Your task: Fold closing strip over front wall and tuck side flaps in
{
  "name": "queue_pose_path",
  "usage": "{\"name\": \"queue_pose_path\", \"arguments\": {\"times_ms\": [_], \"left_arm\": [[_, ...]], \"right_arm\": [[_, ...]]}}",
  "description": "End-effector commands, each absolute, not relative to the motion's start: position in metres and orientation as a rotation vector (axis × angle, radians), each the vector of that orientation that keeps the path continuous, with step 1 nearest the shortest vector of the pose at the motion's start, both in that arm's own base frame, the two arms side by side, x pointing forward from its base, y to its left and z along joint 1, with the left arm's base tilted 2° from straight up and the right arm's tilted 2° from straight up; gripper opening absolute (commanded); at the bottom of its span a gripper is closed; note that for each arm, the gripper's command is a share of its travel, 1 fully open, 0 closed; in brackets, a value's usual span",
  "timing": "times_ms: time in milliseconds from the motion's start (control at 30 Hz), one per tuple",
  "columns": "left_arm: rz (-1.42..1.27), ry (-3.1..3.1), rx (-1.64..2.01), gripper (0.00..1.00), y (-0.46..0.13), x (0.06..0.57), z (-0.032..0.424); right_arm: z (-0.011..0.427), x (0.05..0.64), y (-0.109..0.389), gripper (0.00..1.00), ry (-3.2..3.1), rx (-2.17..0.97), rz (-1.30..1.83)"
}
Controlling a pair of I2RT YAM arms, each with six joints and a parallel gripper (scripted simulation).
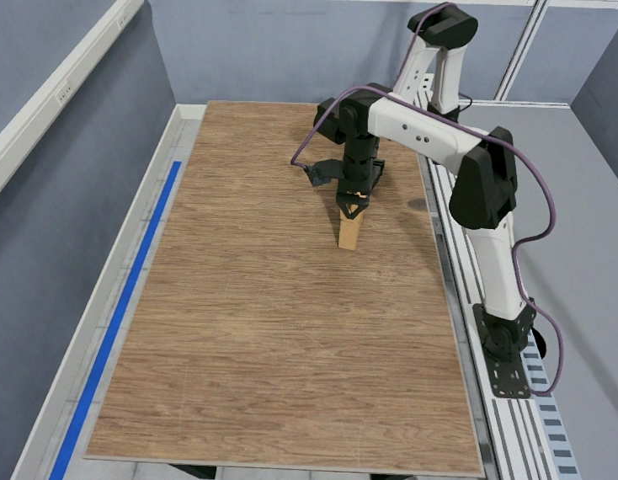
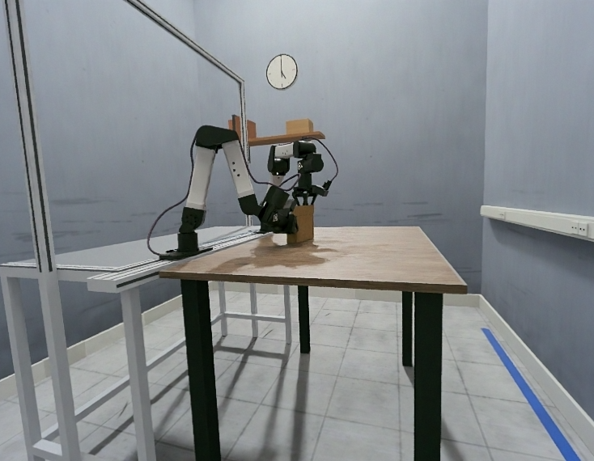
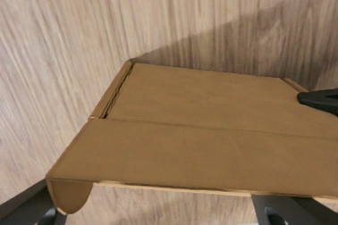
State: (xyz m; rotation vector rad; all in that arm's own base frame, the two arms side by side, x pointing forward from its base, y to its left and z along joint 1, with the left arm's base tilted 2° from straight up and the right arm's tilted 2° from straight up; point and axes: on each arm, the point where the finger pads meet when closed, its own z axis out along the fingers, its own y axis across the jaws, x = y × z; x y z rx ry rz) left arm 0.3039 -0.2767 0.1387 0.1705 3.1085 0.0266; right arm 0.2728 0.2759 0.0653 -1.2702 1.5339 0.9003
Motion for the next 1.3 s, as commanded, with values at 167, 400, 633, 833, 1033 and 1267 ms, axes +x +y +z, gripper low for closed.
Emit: {"name": "queue_pose_path", "arguments": {"times_ms": [167, 400, 633, 833, 1033, 1267], "left_arm": [[-0.030, 3.065, 0.172, 0.84, -0.274, 0.306, 0.155], [-0.029, 3.066, 0.173, 0.84, -0.272, 0.306, 0.155], [-0.032, 3.062, 0.174, 0.84, -0.270, 0.308, 0.156], [-0.043, 3.053, 0.173, 0.84, -0.271, 0.309, 0.159], [-0.030, 3.063, 0.167, 0.84, -0.265, 0.310, 0.155], [-0.028, 3.065, 0.172, 0.84, -0.263, 0.309, 0.155]], "right_arm": [[0.070, 0.274, 0.278, 0.45, 1.514, -1.274, 0.898], [0.070, 0.274, 0.278, 0.45, 1.514, -1.274, 0.898], [0.070, 0.274, 0.278, 0.45, 1.514, -1.274, 0.898], [0.070, 0.274, 0.278, 0.45, 1.514, -1.274, 0.898], [0.070, 0.274, 0.278, 0.45, 1.514, -1.274, 0.898], [0.070, 0.274, 0.278, 0.45, 1.514, -1.274, 0.898]]}}
